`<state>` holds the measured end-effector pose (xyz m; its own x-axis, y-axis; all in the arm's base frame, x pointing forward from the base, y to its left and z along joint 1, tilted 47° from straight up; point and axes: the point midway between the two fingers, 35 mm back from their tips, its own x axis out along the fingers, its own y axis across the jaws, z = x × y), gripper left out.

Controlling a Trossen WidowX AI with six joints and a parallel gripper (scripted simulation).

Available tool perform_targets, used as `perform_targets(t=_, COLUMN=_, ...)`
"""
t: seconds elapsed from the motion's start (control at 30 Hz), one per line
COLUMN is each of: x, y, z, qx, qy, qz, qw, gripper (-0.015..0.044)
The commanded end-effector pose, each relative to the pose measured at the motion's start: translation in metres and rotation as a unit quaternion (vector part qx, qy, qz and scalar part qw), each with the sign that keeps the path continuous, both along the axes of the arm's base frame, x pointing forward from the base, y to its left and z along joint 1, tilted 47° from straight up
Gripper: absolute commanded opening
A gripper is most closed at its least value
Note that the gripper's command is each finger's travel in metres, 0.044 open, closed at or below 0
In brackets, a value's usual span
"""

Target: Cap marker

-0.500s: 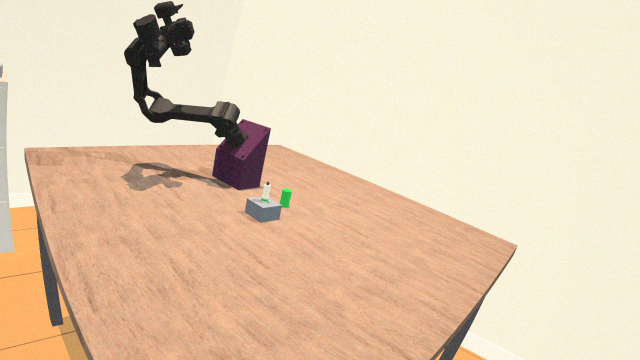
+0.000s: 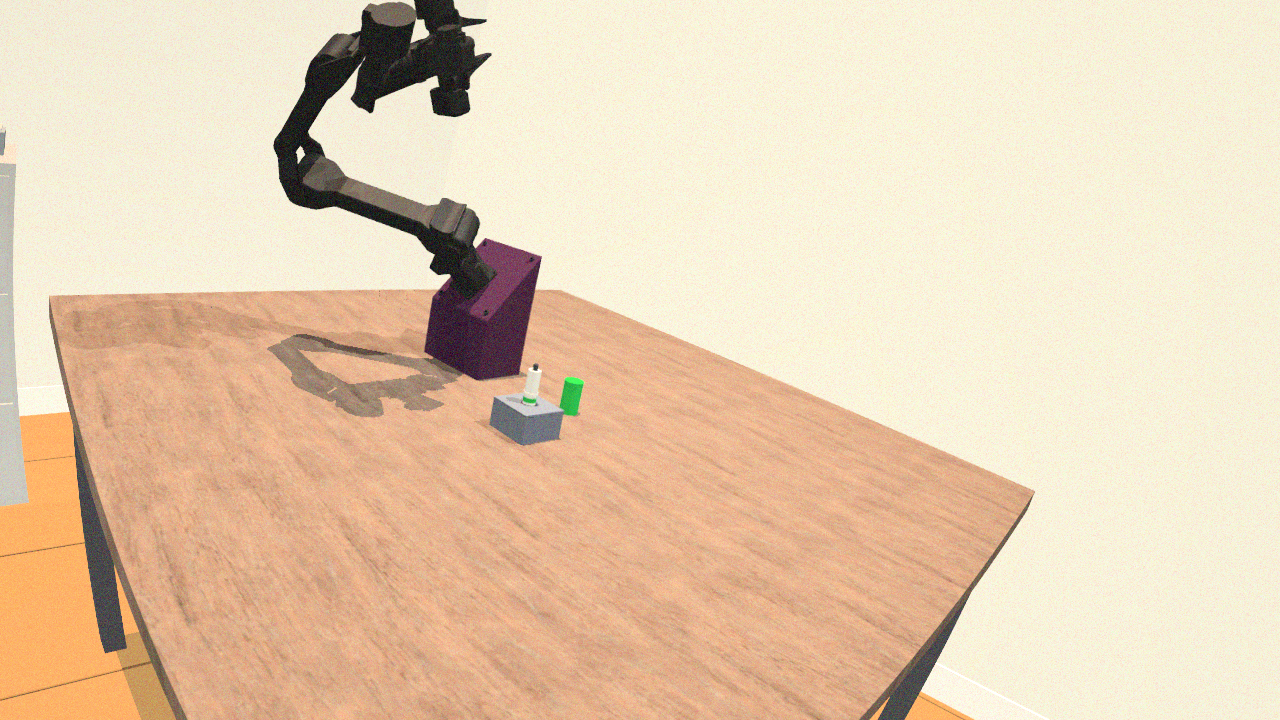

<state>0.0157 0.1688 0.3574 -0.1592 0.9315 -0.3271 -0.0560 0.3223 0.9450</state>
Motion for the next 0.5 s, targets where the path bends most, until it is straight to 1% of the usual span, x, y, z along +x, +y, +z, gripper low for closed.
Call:
perform_targets(t=0.0, x=0.049, y=0.015, z=-0.037, qx=-0.079, qy=-0.054, qz=-0.031, qw=0.995, gripper=0.0242)
perform_targets(t=0.13, x=0.096, y=0.023, z=-0.084, qx=-0.180, qy=-0.116, qz=-0.039, qw=0.976, gripper=0.0242)
perform_targets(t=0.23, x=0.128, y=0.021, z=-0.126, qx=-0.271, qy=-0.164, qz=-0.021, qw=0.948, gripper=0.0242)
perform_targets(t=0.37, x=0.162, y=0.009, z=-0.182, qx=-0.391, qy=-0.220, qz=0.035, qw=0.893, gripper=0.0242)
perform_targets(t=0.47, x=0.181, y=-0.007, z=-0.221, qx=-0.475, qy=-0.252, qz=0.100, qw=0.837, gripper=0.0242)
